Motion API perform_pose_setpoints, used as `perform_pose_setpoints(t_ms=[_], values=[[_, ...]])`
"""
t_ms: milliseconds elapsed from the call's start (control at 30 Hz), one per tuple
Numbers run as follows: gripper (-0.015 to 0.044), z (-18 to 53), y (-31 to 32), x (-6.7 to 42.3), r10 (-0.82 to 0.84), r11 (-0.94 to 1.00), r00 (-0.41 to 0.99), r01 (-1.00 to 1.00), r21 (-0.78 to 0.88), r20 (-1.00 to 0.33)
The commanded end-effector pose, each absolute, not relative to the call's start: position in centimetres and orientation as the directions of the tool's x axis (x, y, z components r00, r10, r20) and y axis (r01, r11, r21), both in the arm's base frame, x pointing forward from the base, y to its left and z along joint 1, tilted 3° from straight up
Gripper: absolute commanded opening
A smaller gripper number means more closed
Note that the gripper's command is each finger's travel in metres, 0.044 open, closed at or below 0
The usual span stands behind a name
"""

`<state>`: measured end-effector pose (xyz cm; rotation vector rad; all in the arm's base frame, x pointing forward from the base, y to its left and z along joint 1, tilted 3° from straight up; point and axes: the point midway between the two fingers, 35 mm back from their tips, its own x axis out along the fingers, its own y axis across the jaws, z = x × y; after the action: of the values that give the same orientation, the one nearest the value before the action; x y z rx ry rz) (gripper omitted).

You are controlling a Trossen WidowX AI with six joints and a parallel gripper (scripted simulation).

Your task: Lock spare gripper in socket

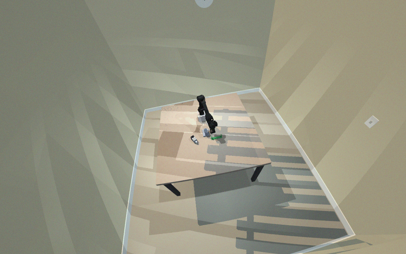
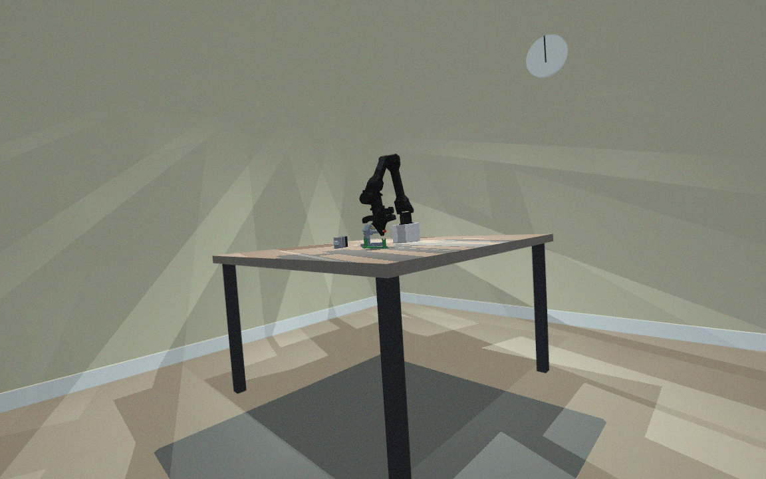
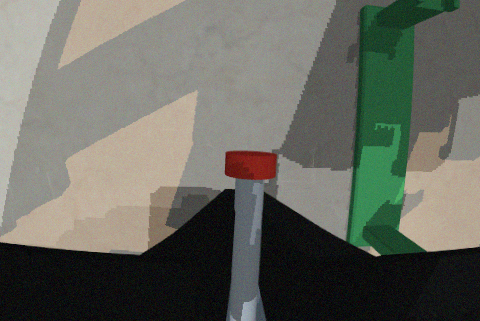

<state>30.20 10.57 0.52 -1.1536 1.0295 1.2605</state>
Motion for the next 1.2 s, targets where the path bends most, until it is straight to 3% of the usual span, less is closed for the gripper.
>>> perform_pose_setpoints(t_ms=[0, 1167], values=[[0.0, 0.8, 11.0, 30.2, 0.198, -0.036, 0.058, -0.997, -0.066, -0.978], [0.0, 1.3, 14.4, 30.1, 0.207, -0.036, 0.061, -0.997, -0.07, -0.977]])
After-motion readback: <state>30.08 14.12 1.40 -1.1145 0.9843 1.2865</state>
